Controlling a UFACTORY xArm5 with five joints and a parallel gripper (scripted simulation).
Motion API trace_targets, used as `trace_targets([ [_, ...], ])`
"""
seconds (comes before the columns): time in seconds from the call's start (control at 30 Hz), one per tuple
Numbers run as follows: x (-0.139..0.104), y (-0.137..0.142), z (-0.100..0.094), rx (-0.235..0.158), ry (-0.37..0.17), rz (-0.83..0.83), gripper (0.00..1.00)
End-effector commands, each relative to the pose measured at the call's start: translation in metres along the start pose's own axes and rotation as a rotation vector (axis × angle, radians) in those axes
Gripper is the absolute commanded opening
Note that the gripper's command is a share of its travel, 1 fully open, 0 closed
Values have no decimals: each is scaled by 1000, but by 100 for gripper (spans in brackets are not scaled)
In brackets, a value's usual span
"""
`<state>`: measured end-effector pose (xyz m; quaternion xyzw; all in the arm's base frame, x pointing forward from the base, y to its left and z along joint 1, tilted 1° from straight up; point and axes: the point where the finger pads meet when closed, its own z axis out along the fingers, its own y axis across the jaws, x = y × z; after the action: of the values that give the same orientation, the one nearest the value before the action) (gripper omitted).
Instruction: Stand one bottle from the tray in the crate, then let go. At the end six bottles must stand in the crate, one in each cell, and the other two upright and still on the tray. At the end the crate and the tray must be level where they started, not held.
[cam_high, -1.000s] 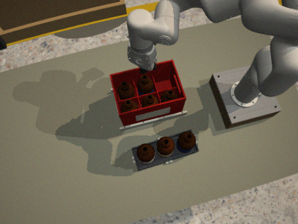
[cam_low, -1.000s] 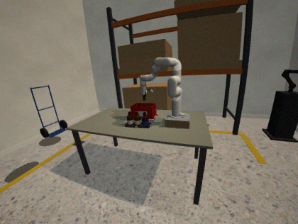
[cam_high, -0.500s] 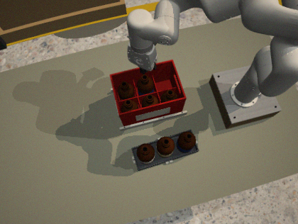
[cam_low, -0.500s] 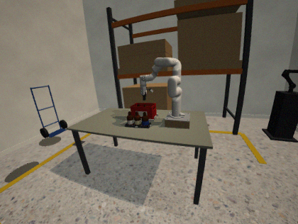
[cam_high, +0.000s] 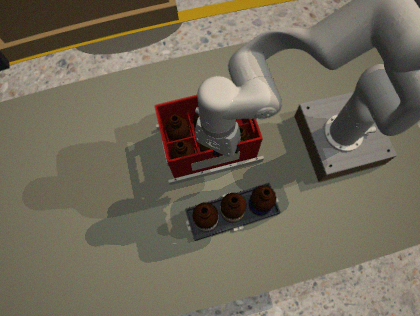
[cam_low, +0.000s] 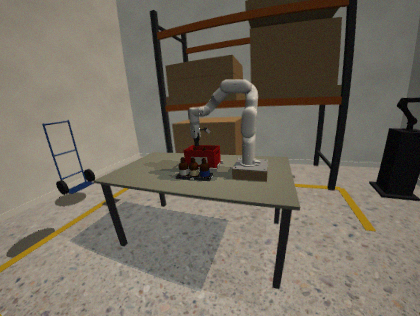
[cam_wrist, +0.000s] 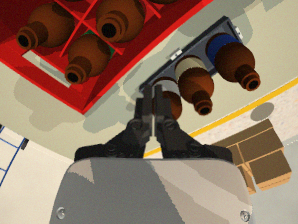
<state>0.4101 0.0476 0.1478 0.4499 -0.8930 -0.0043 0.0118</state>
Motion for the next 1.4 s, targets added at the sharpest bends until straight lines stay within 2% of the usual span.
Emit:
trace_targets([
  [0.0, -47, 51, -3, 10, -3, 2, 65],
  [0.13, -82, 91, -3, 10, -3, 2, 65],
  [1.37, -82, 91, -3, 10, -3, 2, 65],
])
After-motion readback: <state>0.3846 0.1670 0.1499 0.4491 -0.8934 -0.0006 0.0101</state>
